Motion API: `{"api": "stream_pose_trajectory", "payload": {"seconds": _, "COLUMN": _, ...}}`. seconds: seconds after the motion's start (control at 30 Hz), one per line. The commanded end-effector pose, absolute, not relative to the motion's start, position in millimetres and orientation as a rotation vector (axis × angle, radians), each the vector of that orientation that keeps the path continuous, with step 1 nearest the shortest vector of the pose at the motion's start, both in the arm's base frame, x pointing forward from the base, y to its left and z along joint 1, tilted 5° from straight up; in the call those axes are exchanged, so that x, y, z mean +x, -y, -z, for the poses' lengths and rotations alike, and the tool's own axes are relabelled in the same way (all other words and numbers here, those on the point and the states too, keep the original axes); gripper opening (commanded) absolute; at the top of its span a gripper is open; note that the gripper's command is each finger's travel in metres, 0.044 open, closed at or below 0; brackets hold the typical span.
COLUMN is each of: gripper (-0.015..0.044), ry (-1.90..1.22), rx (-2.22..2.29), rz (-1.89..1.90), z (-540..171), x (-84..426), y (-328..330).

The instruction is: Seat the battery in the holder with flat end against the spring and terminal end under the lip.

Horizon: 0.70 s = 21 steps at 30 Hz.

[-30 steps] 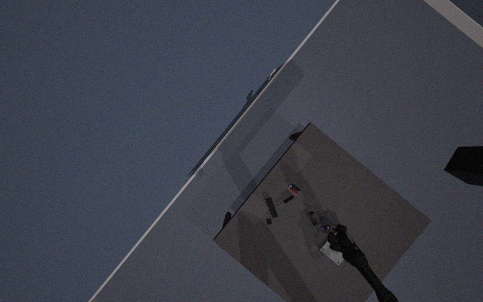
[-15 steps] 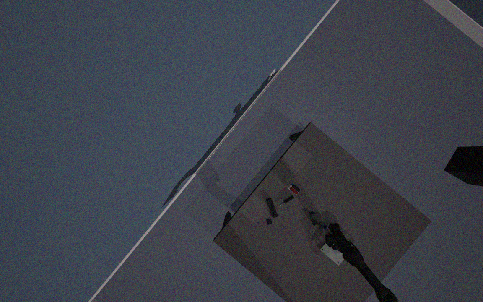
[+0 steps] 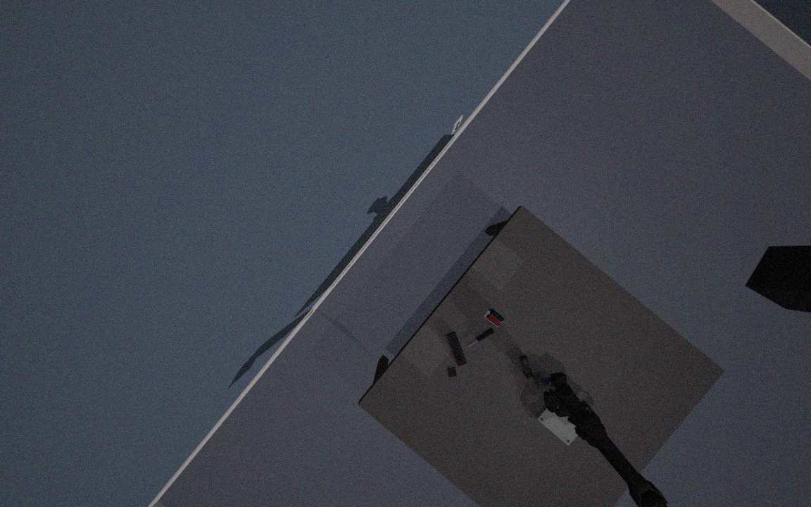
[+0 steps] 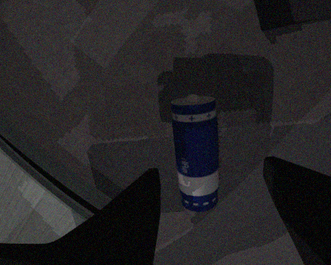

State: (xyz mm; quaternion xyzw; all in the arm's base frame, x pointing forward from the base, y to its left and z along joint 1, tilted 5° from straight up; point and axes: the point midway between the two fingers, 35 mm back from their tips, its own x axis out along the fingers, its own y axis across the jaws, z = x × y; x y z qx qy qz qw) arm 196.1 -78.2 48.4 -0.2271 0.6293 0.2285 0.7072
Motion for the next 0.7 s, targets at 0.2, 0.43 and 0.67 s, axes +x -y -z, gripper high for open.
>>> {"api": "stream_pose_trajectory", "payload": {"seconds": 0.2, "gripper": 0.0244, "ry": -1.414, "rx": -0.501, "rz": -0.517, "z": -27, "x": 194, "y": 77}}
{"api": "stream_pose_trajectory", "payload": {"seconds": 0.43, "gripper": 0.0244, "ry": -1.414, "rx": -0.501, "rz": -0.517, "z": -16, "x": 194, "y": 76}}
{"api": "stream_pose_trajectory", "payload": {"seconds": 0.67, "gripper": 0.0192, "ry": -1.414, "rx": -0.501, "rz": -0.517, "z": -12, "x": 194, "y": 76}}
